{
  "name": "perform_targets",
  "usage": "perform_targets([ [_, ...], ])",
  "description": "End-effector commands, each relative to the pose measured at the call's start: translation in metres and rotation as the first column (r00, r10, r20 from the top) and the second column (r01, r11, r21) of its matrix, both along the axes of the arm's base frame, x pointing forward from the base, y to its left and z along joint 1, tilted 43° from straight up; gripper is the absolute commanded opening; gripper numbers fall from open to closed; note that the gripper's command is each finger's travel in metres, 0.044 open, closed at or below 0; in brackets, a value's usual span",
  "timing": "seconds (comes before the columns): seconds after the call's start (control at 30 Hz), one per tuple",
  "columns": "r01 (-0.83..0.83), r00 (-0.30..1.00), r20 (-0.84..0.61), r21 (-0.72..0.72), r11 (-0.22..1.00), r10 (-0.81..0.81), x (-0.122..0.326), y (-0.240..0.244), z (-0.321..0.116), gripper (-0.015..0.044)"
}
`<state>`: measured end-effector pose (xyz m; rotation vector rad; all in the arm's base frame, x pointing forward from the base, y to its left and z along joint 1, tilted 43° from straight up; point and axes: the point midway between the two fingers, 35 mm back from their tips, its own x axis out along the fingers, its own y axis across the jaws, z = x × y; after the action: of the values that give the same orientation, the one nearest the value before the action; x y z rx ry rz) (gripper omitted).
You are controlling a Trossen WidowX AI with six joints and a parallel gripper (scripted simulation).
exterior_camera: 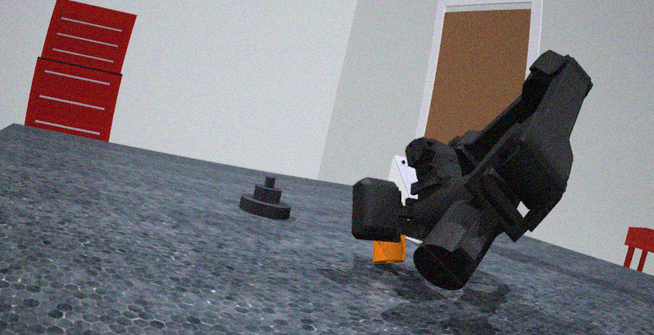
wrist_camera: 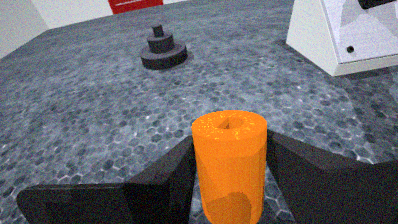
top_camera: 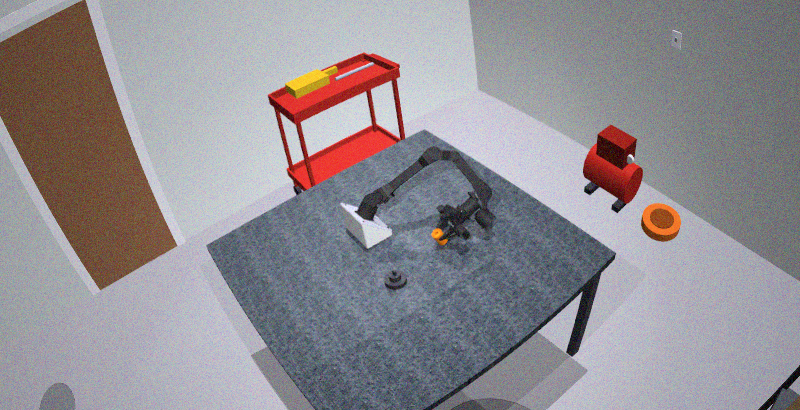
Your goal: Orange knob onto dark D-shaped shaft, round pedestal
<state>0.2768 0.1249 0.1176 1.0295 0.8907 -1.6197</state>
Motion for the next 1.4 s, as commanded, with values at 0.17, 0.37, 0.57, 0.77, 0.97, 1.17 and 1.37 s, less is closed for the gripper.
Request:
perform_targets([
  [0.17, -0.001, 1.0, 0.002, 0.004, 1.0, 0.001, 0.0015, 0.0041, 0.0051, 0.0181],
  [0.37, -0.002, 1.0, -0.003, 0.002, 1.0, 0.002, 0.0005, 0.0022, 0.0024, 0.026],
  [0.57, -0.002, 1.0, -0.003, 0.002, 1.0, 0.002, 0.0005, 0.0022, 0.0024, 0.026],
  [0.77, -0.002, 1.0, -0.003, 0.002, 1.0, 0.002, 0.0005, 0.0022, 0.0024, 0.026],
  [0.97, -0.002, 1.0, -0.003, 0.002, 1.0, 0.002, 0.0005, 0.0022, 0.0024, 0.026],
  [1.17, -0.002, 1.0, -0.003, 0.002, 1.0, 0.002, 0.0005, 0.0022, 0.0024, 0.0339],
  [1.37, -0.002, 1.0, -0.003, 0.002, 1.0, 0.002, 0.0005, 0.0022, 0.0024, 0.044],
])
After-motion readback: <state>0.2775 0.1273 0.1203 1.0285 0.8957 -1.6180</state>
